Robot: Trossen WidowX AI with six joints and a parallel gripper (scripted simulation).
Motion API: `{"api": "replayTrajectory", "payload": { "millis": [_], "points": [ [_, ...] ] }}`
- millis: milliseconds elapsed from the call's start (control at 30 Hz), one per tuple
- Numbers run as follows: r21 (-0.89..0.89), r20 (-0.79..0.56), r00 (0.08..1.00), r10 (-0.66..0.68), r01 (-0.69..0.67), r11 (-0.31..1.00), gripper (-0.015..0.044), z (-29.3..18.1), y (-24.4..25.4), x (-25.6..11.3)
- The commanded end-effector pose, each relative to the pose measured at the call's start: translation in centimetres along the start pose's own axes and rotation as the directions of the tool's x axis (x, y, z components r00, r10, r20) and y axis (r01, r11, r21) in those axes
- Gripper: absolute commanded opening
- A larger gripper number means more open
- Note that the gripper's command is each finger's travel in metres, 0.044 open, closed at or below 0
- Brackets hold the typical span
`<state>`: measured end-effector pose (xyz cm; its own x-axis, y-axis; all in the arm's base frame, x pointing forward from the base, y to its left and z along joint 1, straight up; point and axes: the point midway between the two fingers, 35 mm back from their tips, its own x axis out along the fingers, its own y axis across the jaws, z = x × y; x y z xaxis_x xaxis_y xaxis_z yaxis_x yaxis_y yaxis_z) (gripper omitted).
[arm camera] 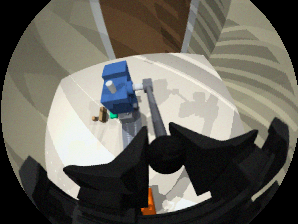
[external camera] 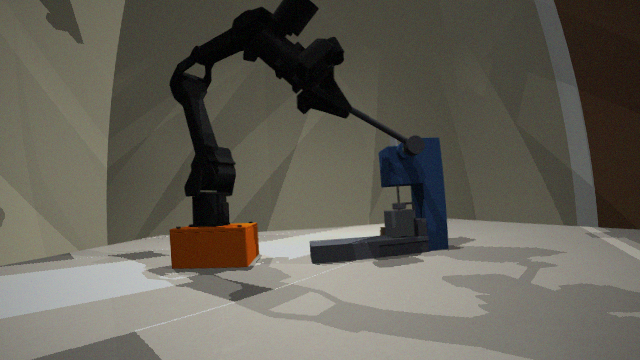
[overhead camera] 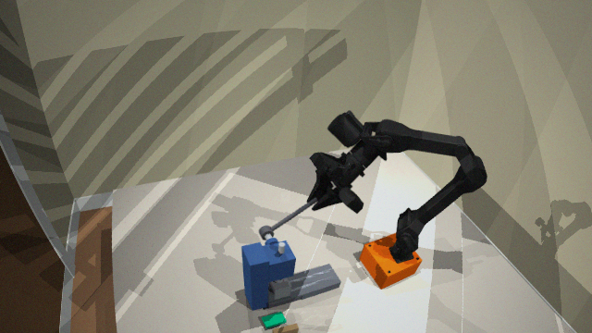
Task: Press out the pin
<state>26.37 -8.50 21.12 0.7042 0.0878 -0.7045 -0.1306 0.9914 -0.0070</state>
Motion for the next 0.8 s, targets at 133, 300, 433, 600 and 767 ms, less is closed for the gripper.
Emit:
{"api": "replayTrajectory", "payload": {
  "millis": [133,300,433,600,767],
  "points": [
    [-0.008,0.016,1.0,0.002,-0.002,1.0,0.0,1.7,0.0,-0.3],
    [-0.008,0.017,1.0,0.002,-0.002,1.0,0.0,2.4,0.0,-0.4],
    [-0.008,0.017,1.0,0.002,-0.002,1.0,0.0,3.0,0.0,-0.4],
    [-0.008,0.018,1.0,0.002,-0.002,1.0,0.0,3.7,0.0,-0.4],
    [-0.008,0.018,1.0,0.002,-0.002,1.0,0.0,4.4,0.0,-0.4]
  ]
}}
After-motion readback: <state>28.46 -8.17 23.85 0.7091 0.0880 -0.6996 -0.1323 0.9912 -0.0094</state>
